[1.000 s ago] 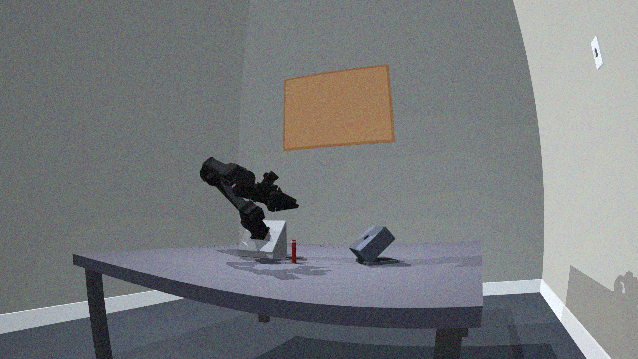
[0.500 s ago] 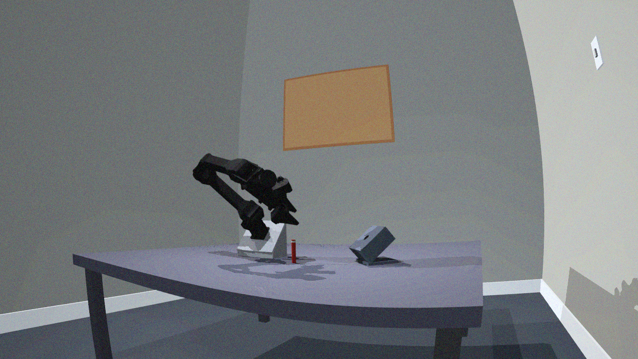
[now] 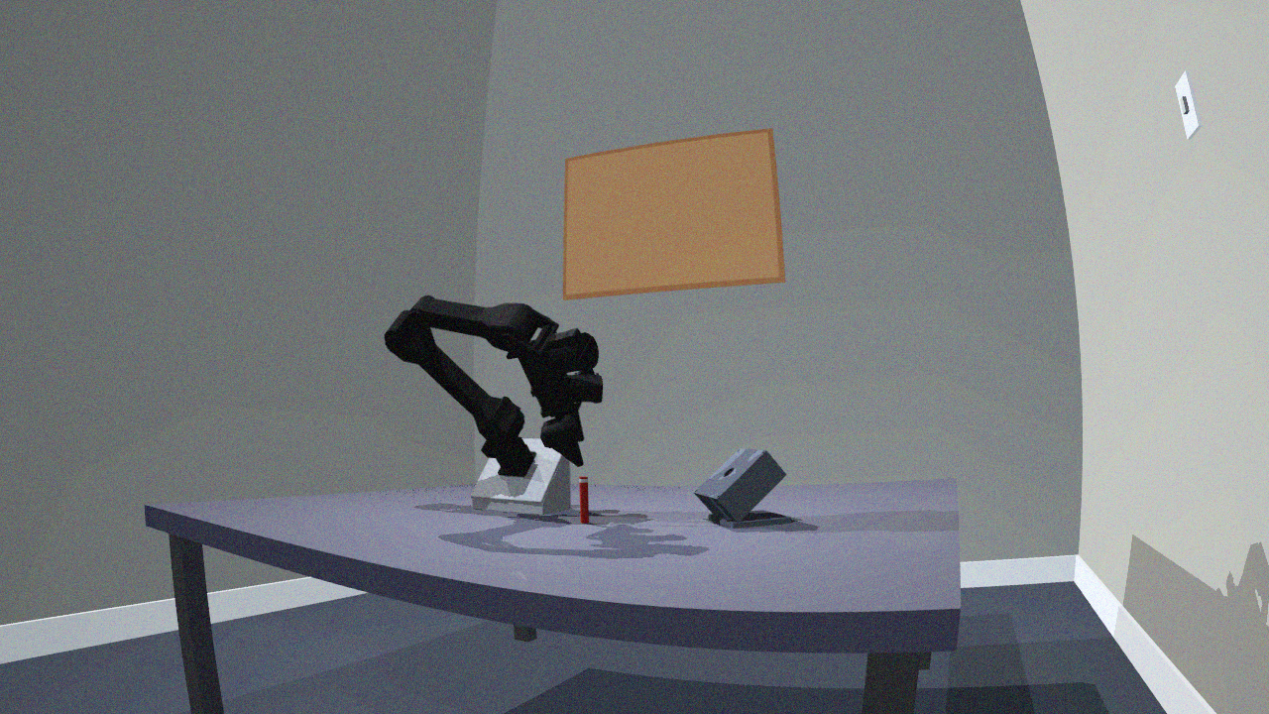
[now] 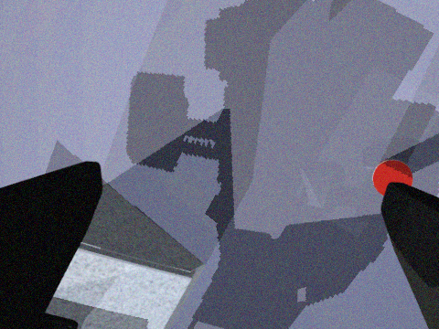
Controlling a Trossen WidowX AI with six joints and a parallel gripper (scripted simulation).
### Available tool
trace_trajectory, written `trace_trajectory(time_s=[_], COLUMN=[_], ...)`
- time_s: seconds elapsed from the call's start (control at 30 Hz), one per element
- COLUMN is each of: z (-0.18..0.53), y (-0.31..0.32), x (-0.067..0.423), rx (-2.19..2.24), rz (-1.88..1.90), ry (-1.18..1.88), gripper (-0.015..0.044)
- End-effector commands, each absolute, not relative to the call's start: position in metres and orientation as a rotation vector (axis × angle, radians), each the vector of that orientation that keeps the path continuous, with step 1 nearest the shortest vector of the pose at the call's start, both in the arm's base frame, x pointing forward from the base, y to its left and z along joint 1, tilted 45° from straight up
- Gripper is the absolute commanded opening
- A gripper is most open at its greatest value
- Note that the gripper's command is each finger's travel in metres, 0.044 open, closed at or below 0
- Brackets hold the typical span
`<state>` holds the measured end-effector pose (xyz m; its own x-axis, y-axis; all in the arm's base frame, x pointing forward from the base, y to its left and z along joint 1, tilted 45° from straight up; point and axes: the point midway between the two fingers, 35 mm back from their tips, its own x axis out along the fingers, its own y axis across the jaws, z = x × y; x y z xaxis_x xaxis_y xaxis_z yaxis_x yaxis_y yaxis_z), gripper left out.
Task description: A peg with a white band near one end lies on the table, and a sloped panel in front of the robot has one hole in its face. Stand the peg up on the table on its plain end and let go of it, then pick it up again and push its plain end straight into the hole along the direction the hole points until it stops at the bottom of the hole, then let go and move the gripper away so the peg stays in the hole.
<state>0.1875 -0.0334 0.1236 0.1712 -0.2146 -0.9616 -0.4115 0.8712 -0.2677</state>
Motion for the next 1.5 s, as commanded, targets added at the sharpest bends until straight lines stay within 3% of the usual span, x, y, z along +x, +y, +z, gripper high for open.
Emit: trace_trajectory(time_s=[0.0,0.5,1.47], z=[0.125,0.140,0.124], y=[-0.038,-0.041,-0.057], x=[0.190,0.215,0.216], rx=[-0.608,-0.986,-1.118], rz=[0.068,-0.238,-0.108], ry=[1.497,1.611,1.649], gripper=[0.0440,0.0440,0.0440])
